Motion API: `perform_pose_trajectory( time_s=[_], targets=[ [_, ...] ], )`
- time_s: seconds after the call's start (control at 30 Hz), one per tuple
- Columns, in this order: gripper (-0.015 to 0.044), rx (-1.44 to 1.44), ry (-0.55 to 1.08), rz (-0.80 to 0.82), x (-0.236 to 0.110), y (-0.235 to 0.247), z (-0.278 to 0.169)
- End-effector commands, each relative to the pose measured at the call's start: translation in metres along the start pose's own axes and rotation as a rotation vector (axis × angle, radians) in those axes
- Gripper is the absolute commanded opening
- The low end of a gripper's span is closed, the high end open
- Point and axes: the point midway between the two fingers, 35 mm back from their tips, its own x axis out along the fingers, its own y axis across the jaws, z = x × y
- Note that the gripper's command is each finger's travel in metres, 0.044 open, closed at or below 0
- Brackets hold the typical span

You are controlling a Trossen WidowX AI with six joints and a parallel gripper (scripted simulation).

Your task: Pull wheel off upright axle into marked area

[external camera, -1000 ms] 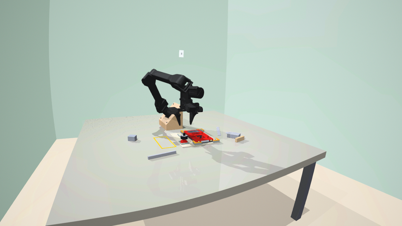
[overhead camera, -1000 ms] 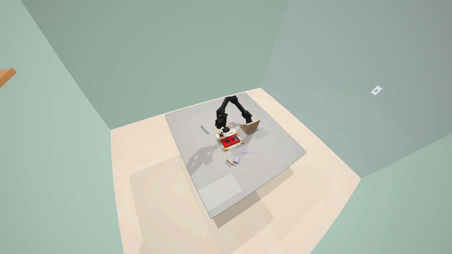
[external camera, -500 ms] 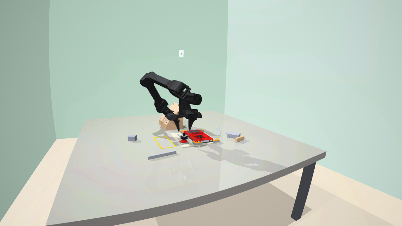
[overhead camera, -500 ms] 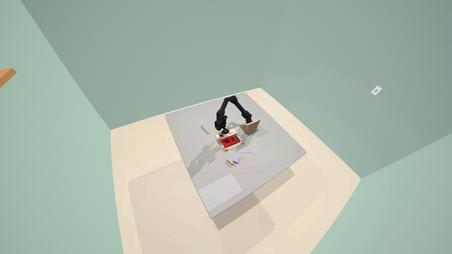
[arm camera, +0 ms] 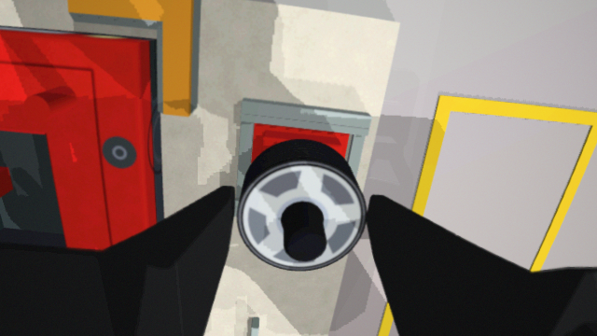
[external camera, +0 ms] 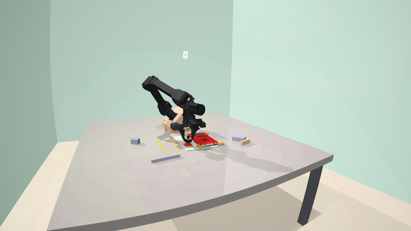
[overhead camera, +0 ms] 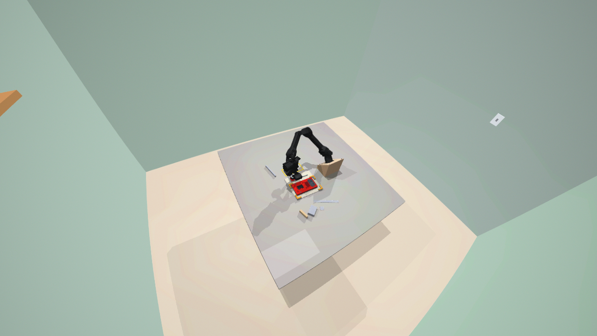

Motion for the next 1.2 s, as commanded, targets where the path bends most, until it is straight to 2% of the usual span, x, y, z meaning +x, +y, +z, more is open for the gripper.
perform_pose_trajectory(
  time_s=[0.0, 0.17, 0.37, 1.17],
  targets=[
    [0.0195, 0.002, 0.0, 0.0, -0.0004, -0.0004, 0.0002],
    [0.0161, 0.002, 0.0, 0.0, -0.0004, -0.0004, 0.0002],
    [0.0004, 0.002, 0.0, 0.0, -0.0015, -0.0003, 0.0003],
    [0.0, 0.0, -0.001, 0.0, -0.0094, 0.0, 0.0005]
  ],
)
